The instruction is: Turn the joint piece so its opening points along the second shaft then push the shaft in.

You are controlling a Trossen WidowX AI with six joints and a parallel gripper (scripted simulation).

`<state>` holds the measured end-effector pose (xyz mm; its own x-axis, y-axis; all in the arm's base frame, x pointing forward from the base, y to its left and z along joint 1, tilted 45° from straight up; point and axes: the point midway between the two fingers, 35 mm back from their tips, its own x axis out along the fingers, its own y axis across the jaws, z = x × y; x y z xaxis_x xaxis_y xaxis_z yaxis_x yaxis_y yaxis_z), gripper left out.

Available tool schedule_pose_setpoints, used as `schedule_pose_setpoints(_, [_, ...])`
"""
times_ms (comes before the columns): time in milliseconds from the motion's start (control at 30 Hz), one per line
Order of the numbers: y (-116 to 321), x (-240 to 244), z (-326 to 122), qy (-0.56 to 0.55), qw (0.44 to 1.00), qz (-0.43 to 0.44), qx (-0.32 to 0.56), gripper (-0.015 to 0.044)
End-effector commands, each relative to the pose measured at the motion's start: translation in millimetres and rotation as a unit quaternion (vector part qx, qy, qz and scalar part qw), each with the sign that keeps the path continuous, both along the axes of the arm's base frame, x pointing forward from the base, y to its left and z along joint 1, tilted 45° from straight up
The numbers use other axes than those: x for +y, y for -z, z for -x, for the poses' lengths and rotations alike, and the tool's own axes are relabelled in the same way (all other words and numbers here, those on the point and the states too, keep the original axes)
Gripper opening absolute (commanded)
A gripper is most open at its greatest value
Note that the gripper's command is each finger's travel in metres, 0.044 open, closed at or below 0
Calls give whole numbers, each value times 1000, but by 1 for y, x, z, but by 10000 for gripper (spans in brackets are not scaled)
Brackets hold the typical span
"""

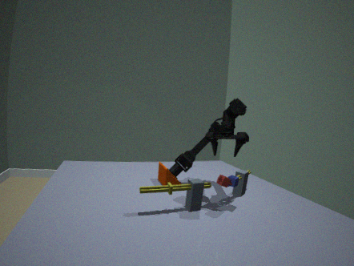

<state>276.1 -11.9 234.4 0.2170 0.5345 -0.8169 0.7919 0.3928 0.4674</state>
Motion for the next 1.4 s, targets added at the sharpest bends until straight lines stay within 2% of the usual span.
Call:
schedule_pose_setpoints(0, [-11,-7,3,-18,999,9,-33,440])
schedule_pose_setpoints(167, [-4,-11,2,-23,999,6,-25,440])
schedule_pose_setpoints(367, [56,-36,-2,-58,997,-35,32,440])
schedule_pose_setpoints(533, [58,-37,-2,-53,997,-37,40,440])
schedule_pose_setpoints(1233, [73,-19,-6,132,962,-14,238,440])
schedule_pose_setpoints(1367, [74,-17,-6,145,957,-10,251,440])
